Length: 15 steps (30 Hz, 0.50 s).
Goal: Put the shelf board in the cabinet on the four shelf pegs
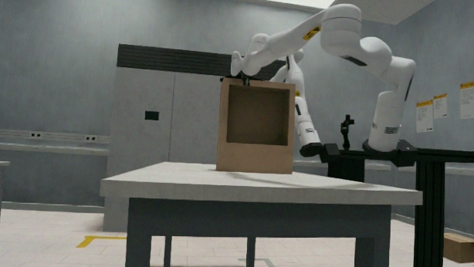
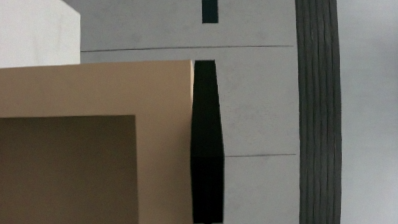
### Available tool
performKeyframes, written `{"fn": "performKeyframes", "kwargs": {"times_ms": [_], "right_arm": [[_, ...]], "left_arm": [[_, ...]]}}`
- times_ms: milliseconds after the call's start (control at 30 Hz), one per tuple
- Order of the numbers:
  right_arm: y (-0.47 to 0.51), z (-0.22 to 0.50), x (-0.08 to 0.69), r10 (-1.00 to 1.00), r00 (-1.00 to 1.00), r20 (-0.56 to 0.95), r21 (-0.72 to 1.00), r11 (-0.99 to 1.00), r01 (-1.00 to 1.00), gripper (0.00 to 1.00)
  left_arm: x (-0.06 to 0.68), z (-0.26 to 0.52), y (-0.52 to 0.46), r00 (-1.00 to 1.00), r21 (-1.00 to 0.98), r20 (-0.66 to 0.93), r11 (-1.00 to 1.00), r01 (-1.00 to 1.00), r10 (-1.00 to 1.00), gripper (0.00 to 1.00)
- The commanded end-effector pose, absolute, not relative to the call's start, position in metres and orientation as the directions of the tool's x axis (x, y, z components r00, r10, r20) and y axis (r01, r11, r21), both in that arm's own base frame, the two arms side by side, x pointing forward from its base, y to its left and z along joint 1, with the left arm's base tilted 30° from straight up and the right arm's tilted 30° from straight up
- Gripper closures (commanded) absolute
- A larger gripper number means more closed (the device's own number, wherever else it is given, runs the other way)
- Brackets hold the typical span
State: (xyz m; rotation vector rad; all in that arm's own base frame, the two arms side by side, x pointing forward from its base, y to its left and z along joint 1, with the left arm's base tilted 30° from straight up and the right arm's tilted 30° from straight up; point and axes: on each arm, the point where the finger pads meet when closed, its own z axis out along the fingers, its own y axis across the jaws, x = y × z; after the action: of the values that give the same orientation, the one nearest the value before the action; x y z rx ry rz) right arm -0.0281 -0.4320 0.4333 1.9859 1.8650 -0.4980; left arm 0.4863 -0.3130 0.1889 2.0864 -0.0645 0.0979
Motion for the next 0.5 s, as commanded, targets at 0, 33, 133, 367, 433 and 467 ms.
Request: {"fn": "performKeyframes", "kwargs": {"times_ms": [0,33,133,367,433,467], "right_arm": [[-0.4321,0.4339,-0.0282,0.867,0.062,-0.495,0.027,-0.056,0.998,0.002],[-0.4321,0.4339,-0.0282,0.867,0.062,-0.495,0.027,-0.056,0.998,0.002],[-0.4321,0.4339,-0.0282,0.867,0.062,-0.495,0.027,-0.056,0.998,0.002],[-0.4321,0.4339,-0.0282,0.867,0.062,-0.495,0.027,-0.056,0.998,0.002],[-0.4321,0.4339,-0.0282,0.867,0.062,-0.495,0.027,-0.056,0.998,0.002],[-0.4321,0.4339,-0.0282,0.867,0.062,-0.495,0.027,-0.056,0.998,0.002]], "left_arm": [[0.4861,0.1898,-0.3136,0.995,0.865,0.098,-0.494,-0.089,-0.006,0.903],[0.4861,0.1898,-0.3136,0.995,0.865,0.098,-0.494,-0.089,-0.006,0.903],[0.4861,0.1898,-0.3136,0.995,0.865,0.098,-0.494,-0.089,-0.006,0.903],[0.4823,0.1894,-0.3136,0.995,0.865,0.098,-0.494,-0.089,-0.006,0.903],[0.4794,0.1891,-0.3135,0.995,0.865,0.098,-0.494,-0.089,-0.006,0.903],[0.4780,0.1890,-0.3135,0.995,0.865,0.098,-0.494,-0.089,-0.006,0.903]]}}
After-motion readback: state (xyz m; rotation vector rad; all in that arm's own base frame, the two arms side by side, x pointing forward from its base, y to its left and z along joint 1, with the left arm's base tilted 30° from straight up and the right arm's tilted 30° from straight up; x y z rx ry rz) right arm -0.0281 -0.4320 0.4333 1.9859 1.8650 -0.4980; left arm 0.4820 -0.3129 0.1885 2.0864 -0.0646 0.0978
